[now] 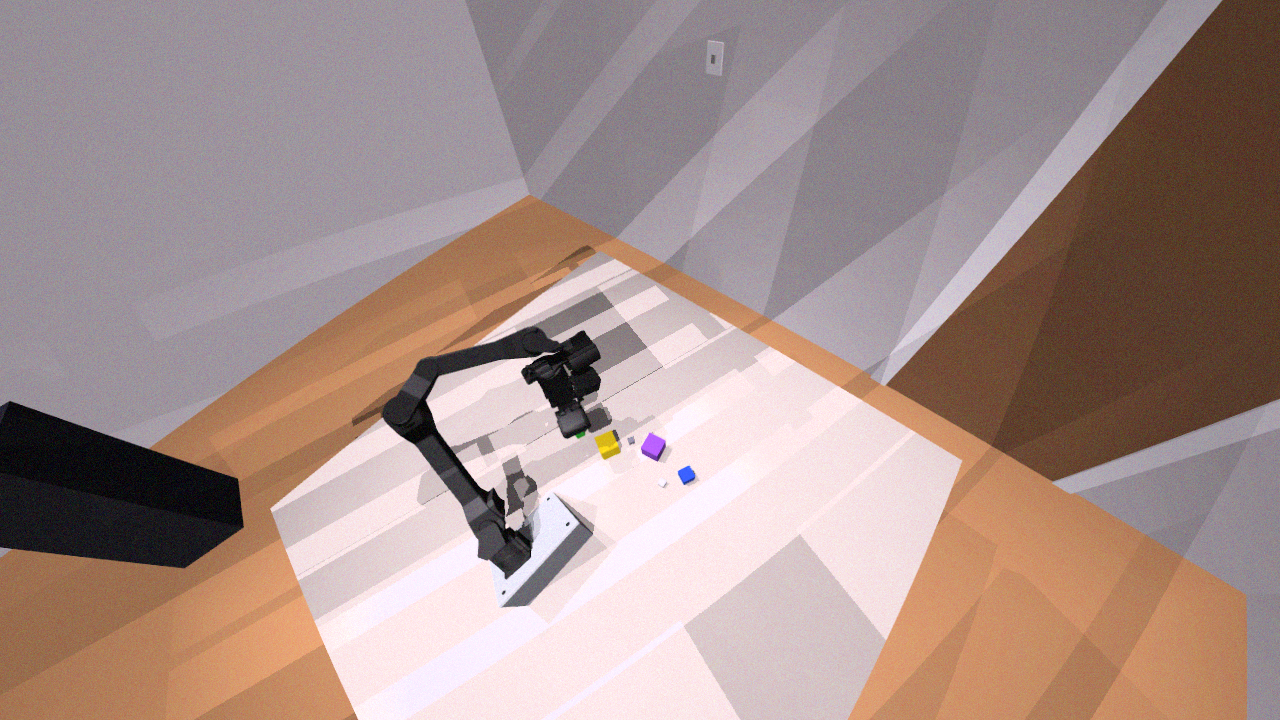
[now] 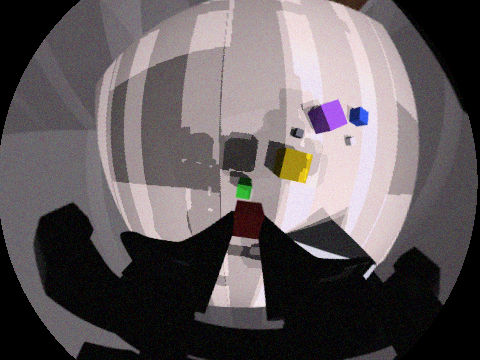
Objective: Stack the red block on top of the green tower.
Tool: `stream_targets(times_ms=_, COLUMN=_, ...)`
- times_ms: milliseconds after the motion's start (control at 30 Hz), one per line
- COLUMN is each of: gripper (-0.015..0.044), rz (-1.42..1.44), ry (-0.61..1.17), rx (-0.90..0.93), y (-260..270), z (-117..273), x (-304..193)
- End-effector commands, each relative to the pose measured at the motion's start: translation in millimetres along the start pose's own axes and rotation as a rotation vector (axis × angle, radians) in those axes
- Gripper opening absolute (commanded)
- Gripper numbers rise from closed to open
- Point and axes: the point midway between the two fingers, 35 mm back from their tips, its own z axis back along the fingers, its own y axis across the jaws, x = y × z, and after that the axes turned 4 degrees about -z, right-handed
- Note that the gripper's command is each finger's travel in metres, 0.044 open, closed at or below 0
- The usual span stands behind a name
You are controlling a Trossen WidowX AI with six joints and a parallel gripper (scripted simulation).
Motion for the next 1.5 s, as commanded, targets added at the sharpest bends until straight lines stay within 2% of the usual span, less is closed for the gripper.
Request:
stream_targets(times_ms=0, gripper=0.0000, rz=0.000, ry=0.000, rx=0.008, y=5.9, z=-1.9, x=-3.1)
stream_targets(times_ms=267, gripper=0.0000, rz=0.001, ry=0.000, rx=0.009, y=6.3, z=-36.9, x=-3.5)
stream_targets(times_ms=700, gripper=0.0000, rz=0.001, ry=0.001, rx=0.011, y=6.2, z=-68.6, x=-5.3)
stream_targets(times_ms=1467, gripper=0.0000, rz=0.001, ry=0.001, rx=0.011, y=6.2, z=-69.8, x=-5.4)
